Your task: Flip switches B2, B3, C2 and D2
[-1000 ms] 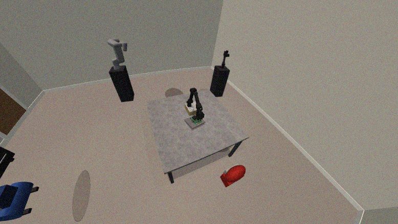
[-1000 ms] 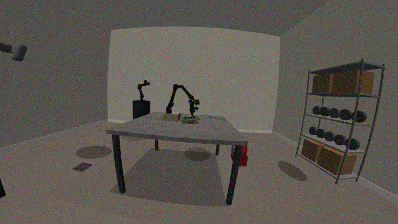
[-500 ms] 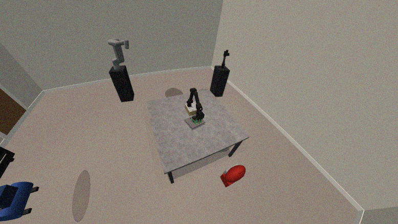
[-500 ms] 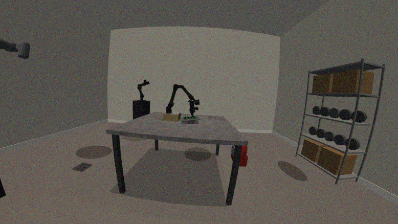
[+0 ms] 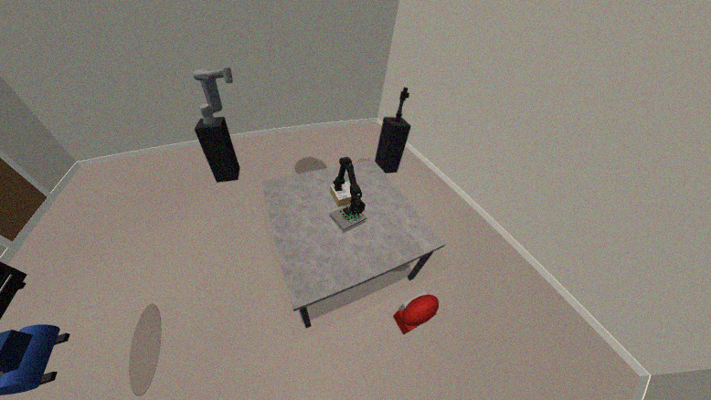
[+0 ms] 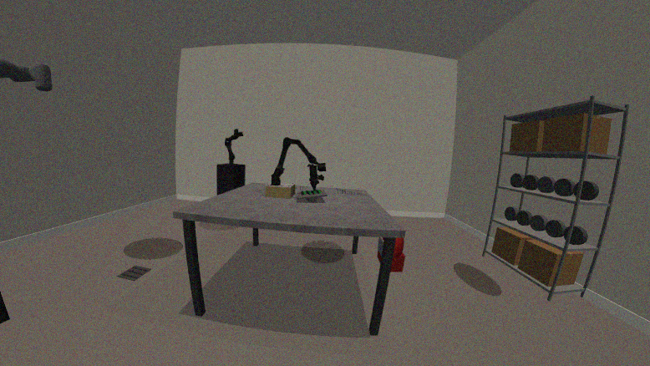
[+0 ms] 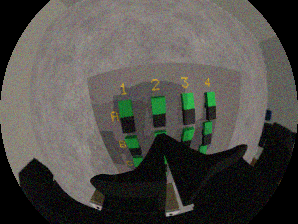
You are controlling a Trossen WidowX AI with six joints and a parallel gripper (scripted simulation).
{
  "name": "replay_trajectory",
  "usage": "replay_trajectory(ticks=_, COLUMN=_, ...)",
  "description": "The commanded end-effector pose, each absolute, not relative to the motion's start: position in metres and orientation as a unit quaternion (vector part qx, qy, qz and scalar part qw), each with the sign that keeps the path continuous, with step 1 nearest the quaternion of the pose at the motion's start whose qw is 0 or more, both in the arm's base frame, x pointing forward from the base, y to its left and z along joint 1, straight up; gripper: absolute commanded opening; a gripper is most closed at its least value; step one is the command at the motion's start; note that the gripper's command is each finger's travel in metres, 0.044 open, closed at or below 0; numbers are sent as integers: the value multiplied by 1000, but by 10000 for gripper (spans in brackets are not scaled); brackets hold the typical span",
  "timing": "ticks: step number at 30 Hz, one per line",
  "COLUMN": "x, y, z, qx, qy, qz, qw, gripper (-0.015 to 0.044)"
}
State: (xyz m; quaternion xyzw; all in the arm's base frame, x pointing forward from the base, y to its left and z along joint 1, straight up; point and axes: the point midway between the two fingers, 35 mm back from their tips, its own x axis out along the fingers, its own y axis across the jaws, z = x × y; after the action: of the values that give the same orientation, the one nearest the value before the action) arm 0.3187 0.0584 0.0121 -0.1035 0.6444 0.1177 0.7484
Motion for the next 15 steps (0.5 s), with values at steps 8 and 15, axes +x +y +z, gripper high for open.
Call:
replay_trajectory(ticks=8, x=313, y=56, z=52, qx=-103, qy=640, qz=118, qw=752, gripper=0)
replay_trajectory(ticks=15, x=307, y=53, z=75, qx=-103, qy=638, qz=118, qw=754, gripper=0)
